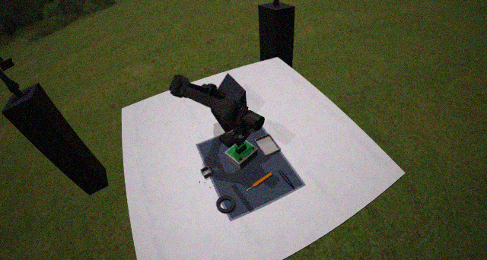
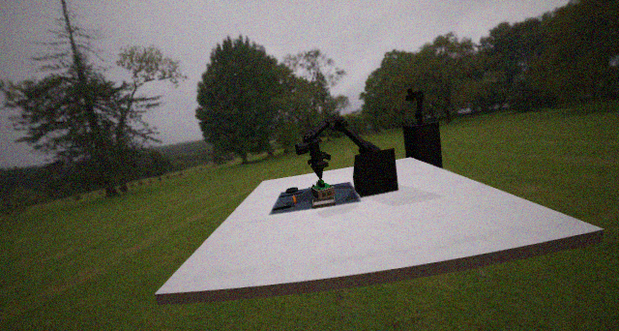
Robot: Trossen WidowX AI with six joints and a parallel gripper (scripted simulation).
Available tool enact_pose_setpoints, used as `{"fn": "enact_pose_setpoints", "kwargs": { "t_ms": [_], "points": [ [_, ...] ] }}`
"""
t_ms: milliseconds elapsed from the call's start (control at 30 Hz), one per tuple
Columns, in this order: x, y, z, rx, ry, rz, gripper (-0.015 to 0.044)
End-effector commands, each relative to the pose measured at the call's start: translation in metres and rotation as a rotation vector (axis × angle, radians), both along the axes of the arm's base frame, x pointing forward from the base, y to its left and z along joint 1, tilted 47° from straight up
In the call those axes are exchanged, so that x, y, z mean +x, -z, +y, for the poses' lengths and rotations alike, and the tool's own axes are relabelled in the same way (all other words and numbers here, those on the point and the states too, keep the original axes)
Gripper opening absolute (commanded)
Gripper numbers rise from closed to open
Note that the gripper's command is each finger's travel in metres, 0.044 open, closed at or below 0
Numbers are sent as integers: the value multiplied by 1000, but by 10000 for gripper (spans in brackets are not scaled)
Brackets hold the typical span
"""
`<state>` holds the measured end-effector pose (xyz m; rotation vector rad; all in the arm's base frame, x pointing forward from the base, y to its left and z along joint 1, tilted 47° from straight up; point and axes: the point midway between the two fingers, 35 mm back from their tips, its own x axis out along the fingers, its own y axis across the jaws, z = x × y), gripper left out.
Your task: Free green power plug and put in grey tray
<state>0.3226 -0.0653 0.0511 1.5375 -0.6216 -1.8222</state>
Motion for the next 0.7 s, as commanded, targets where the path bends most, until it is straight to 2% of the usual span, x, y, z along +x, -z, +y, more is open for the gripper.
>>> {"fn": "enact_pose_setpoints", "kwargs": {
  "t_ms": [0,200,533,667],
  "points": [
    [2,-15,6,110,-9,2,0],
    [3,-19,5,150,0,6,0],
    [-1,-5,20,-84,-47,-12,0],
    [-1,-4,22,-107,-51,-14,0]
  ]
}}
